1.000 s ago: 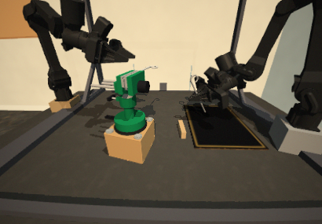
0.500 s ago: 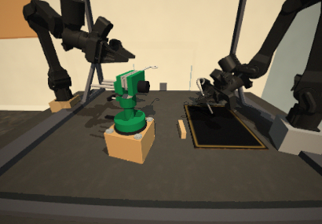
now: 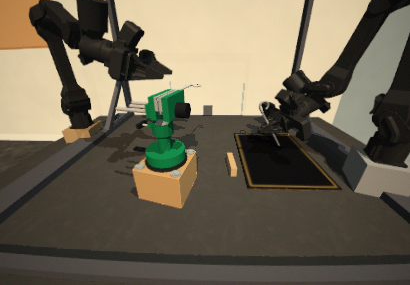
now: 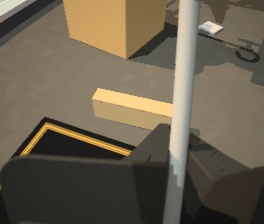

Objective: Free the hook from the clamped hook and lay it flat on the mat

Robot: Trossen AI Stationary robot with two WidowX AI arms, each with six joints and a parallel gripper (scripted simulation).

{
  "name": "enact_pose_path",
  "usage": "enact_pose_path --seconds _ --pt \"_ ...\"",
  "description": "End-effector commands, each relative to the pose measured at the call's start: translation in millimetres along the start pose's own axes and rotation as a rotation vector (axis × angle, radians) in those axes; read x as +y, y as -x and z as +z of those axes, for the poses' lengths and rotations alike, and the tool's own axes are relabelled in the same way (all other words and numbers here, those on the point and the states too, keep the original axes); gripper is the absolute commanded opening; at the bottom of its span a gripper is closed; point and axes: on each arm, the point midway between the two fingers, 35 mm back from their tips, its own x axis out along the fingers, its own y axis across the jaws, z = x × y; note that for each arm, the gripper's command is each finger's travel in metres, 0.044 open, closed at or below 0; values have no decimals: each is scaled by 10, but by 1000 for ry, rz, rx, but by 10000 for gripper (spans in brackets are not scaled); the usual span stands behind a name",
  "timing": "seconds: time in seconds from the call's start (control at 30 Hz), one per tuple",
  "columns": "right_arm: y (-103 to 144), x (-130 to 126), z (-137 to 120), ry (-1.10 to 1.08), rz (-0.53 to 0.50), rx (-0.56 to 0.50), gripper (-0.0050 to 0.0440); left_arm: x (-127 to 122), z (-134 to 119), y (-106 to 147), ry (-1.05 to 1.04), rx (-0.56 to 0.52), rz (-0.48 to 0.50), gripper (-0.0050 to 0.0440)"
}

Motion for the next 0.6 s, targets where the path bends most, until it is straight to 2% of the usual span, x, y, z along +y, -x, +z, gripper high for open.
enact_pose_path --seconds 0.0,0.57 --pt "39 12 99 18 0 -24 440 20 -1 74 7 -5 -1 0" --pt "39 12 99 18 0 -24 440 29 -83 87 0 -5 3 0"
